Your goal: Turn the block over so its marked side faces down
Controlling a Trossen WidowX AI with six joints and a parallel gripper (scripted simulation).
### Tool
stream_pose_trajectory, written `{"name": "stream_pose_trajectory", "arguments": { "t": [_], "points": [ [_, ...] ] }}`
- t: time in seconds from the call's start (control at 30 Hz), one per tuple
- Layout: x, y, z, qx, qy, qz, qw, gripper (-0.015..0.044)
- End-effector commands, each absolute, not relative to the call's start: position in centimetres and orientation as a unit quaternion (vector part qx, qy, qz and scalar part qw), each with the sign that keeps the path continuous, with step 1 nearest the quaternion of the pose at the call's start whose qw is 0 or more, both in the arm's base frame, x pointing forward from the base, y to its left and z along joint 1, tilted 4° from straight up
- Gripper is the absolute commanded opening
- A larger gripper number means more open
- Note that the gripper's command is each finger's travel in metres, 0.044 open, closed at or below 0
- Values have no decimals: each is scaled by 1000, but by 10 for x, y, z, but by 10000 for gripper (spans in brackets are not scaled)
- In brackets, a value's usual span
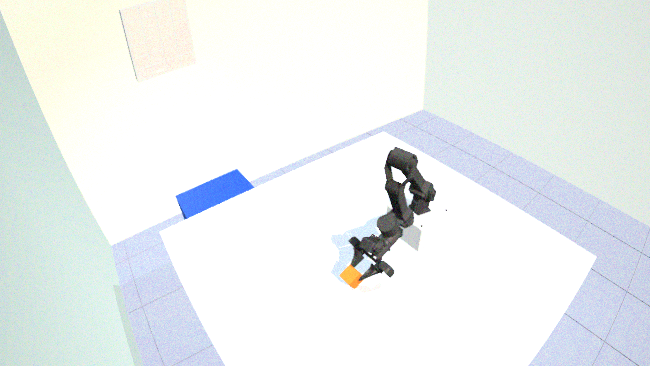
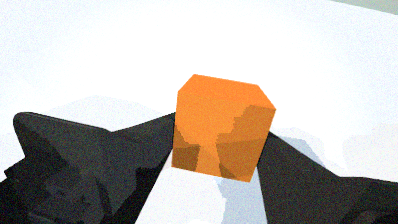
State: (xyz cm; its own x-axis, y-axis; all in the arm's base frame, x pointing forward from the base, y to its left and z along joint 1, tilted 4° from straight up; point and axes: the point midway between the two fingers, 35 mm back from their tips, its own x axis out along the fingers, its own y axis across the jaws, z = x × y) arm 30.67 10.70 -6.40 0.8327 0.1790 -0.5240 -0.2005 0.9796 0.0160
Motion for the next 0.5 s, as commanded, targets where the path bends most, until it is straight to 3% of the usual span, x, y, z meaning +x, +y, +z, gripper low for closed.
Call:
{"name": "stream_pose_trajectory", "arguments": {
  "t": [0.0, 0.33, 0.47],
  "points": [
    [307, 107, -63, -22, 268, 98, 958, 157],
    [307, 107, -63, -22, 268, 98, 958, 420],
    [307, 107, -63, -22, 268, 98, 958, 440]
  ]
}}
